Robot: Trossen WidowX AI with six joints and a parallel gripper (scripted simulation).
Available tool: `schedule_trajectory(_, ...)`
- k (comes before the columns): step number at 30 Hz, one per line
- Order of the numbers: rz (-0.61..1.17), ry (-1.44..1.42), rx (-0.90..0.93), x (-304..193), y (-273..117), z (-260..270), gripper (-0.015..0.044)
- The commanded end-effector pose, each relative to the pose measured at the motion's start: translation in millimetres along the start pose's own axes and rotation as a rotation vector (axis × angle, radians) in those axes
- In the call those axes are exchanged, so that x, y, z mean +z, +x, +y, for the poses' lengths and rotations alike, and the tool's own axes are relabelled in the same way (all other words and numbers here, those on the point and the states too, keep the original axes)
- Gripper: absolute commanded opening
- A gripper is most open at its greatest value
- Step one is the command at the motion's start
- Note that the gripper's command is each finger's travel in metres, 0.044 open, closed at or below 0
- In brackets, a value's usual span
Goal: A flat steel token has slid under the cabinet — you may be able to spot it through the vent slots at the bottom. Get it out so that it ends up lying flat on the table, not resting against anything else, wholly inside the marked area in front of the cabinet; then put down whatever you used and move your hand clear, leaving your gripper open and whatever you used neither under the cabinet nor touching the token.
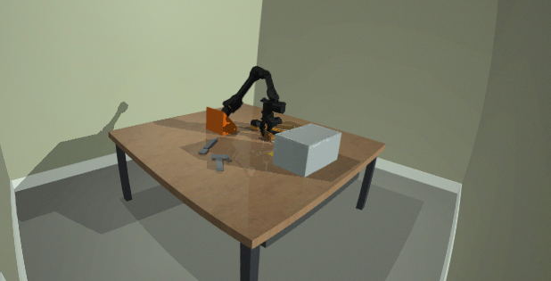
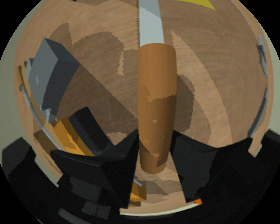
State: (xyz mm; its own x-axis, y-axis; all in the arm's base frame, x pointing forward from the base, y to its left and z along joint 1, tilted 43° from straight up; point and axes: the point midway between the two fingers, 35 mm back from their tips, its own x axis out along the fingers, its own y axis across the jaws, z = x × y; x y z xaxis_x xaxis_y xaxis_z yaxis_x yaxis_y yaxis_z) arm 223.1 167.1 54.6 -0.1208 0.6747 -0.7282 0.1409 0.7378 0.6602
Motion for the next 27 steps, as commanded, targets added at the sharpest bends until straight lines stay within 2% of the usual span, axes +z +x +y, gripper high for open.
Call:
schedule_trajectory(1,0.001,0.0,0.001,-2.3,-0.6,0.2,0.0)
schedule_trajectory(27,0.0,-0.005,0.001,14.1,-1.1,1.1,0.0)
